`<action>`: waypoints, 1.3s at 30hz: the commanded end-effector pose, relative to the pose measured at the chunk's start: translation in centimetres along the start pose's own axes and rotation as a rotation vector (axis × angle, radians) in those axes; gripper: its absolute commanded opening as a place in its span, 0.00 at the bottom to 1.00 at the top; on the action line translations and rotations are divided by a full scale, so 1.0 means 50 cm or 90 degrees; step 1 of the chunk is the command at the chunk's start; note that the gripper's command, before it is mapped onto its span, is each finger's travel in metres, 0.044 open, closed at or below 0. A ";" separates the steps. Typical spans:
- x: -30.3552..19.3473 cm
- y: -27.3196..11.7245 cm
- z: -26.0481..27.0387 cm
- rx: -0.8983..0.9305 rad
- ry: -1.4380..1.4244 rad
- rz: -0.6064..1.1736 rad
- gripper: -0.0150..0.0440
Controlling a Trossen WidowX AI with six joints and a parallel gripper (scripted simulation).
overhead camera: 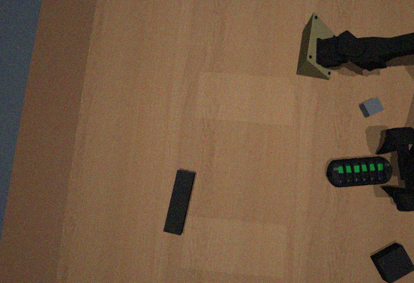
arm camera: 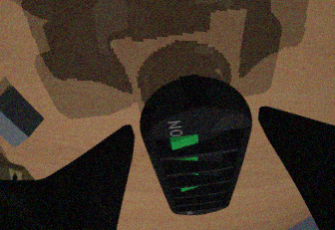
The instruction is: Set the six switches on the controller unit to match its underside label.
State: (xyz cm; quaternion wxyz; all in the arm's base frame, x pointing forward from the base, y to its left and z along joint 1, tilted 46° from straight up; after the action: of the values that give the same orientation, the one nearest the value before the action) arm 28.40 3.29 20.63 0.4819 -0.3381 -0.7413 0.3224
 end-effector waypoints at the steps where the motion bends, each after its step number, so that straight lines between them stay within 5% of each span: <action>1: 0.000 0.004 0.001 0.001 0.001 0.001 0.81; 39: -0.024 -0.026 0.007 -0.002 0.002 -0.016 0.82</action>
State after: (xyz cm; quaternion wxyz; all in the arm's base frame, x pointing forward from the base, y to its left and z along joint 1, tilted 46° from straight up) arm 28.19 2.04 20.92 0.4852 -0.3291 -0.7459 0.3160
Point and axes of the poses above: the point midway between the two fingers, 35 mm back from their tips, its own y axis out along the fingers, its own z axis across the jaws, x = y × z, the point moved 6 cm from there along -y, back along the fingers, and after that the axes turned 13 degrees about -y, right-handed, at the moved point
